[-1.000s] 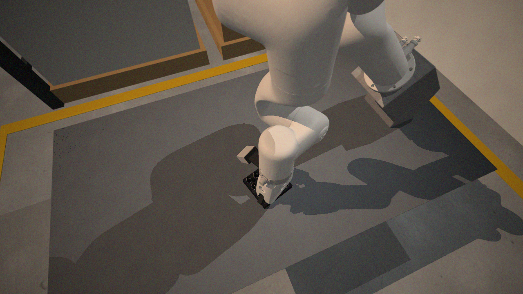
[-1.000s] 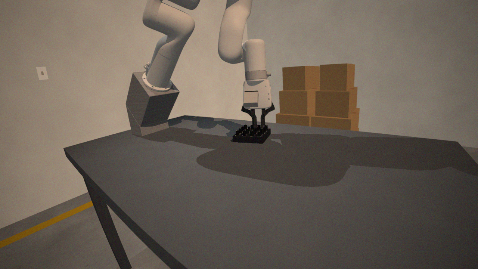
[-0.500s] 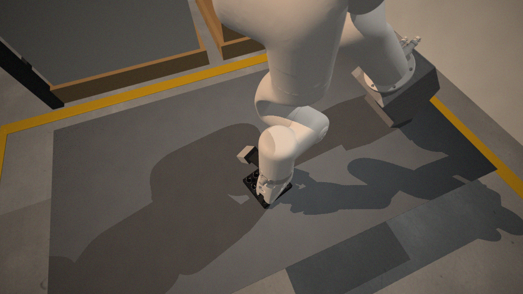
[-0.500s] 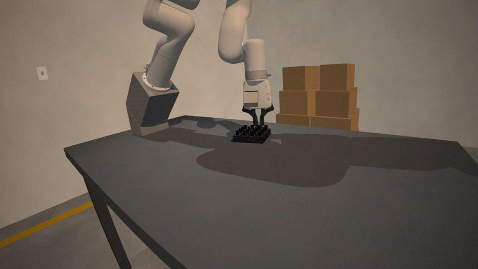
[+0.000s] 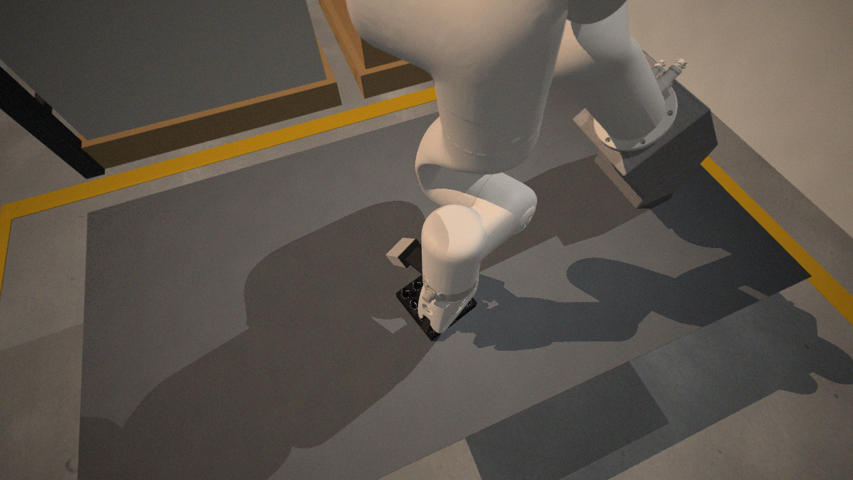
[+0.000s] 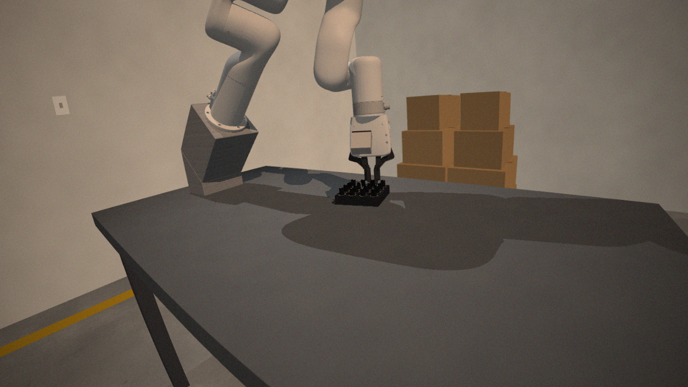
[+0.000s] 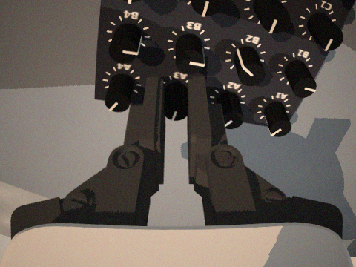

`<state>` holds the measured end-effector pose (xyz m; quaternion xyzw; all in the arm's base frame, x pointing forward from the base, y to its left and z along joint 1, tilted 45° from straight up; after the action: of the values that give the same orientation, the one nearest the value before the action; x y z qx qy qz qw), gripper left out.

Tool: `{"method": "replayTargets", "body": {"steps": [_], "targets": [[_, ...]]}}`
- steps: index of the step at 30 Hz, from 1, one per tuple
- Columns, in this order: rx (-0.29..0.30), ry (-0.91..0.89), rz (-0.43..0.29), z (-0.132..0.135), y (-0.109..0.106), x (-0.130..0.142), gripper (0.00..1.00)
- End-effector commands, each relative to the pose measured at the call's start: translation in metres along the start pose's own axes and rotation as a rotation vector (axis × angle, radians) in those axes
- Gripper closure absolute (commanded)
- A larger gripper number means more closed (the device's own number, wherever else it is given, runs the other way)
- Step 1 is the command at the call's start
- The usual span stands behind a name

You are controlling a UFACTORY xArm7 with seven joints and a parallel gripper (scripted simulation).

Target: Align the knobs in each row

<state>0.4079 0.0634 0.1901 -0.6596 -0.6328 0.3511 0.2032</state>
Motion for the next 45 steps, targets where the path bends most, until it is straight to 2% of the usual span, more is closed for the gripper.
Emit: {"method": "replayTargets", "body": {"steps": [1,18,33,45], "targets": [[-0.001,0.0,0.0,-0.0005,-0.0002,0.0001,0.92],[-0.001,0.049,0.0,-0.0005,-0.0002,0.0001,0.92],[-0.001,0.396,0.0,-0.0005,-0.0002,0.0001,0.92],[-0.001,0.446,0.0,-0.0005,-0.0002,0.0001,0.92]]}}
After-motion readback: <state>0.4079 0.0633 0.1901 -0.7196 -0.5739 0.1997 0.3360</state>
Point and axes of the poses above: the point where the finger pads meet when closed, its own y axis out along the fingers, its own z axis across the jaws, x = y × z, the point moved 4 cm from there along -y, back along the fingers, and after that the axes turned 9 degrees about y, right-handed, at the moved point
